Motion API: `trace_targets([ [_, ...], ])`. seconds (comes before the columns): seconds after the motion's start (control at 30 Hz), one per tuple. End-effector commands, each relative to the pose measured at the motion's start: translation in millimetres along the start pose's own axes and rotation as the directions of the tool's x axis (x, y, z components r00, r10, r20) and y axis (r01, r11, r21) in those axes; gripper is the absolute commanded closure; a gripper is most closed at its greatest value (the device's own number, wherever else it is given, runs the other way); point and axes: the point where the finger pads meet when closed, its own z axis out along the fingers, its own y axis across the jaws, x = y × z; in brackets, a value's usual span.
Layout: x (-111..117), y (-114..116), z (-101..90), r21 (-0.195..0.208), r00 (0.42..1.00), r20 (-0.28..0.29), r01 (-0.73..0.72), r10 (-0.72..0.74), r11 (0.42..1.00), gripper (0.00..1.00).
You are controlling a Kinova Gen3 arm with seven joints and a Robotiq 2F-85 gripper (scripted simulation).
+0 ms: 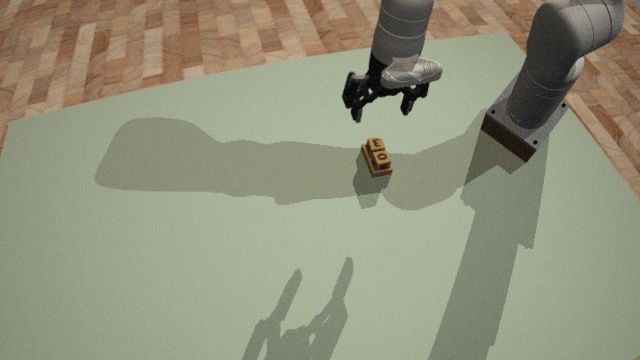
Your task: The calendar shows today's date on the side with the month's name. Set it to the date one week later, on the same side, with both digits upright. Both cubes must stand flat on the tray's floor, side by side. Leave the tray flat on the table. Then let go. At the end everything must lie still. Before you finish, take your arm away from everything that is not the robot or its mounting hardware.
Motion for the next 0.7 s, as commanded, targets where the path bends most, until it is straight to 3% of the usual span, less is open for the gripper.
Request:
trace_targets([
  [0.0,-0.8,0.8,-0.4,0.001,1.000,0.001,0.001,-0.001,1.000,0.00],
  [0.4,-0.5,0.4,-0.2,0.002,1.000,0.000,-0.010,0.010,1.000,0.00],
  [0.67,1.9,-2.8,0.7,0.011,0.996,-0.003,-0.093,0.093,0.996,0.00],
])
